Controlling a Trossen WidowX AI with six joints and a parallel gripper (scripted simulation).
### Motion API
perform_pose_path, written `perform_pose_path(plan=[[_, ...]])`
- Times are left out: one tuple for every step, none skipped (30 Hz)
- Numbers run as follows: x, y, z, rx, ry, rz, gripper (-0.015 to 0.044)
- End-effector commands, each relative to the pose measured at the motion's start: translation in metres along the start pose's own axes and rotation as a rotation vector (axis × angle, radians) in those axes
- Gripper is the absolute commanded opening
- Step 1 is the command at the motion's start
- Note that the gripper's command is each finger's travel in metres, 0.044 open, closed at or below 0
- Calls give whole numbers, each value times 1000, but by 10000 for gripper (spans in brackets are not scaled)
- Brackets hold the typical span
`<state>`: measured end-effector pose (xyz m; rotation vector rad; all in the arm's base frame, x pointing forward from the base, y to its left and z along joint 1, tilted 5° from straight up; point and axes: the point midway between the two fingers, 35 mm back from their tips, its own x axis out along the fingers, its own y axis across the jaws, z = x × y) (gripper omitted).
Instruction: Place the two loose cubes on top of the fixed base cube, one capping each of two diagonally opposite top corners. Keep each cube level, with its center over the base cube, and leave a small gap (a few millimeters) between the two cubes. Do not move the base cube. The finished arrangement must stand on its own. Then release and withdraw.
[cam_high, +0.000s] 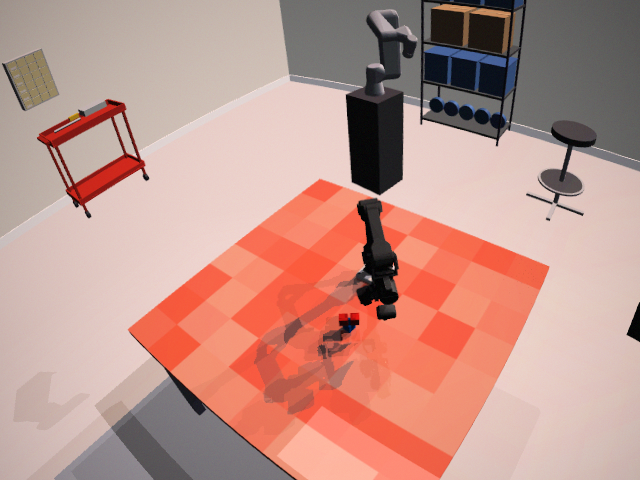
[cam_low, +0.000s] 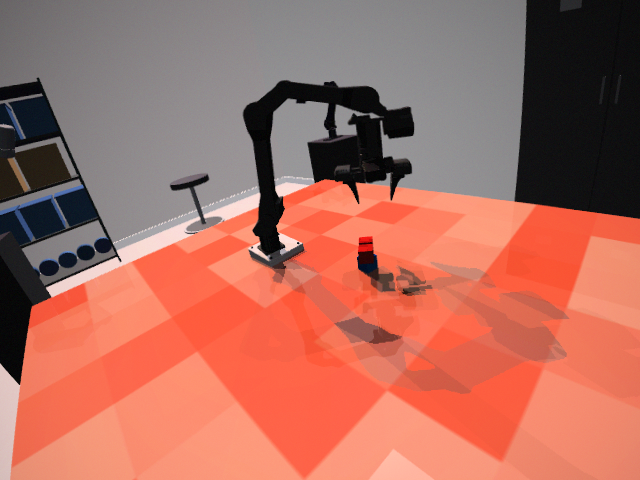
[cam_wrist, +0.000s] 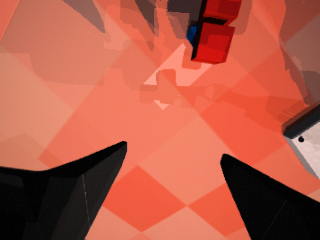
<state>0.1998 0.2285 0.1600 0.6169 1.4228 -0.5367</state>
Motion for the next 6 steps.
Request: perform_pose_path(plan=[[-2,2,1,23,-4,4,400],[-2,2,1,23,-4,4,400],[-2,2,1,23,-4,4,400],[-2,2,1,23,-4,4,400],[-2,2,1,23,-4,4,400],[-2,2,1,23,-4,4,400]])
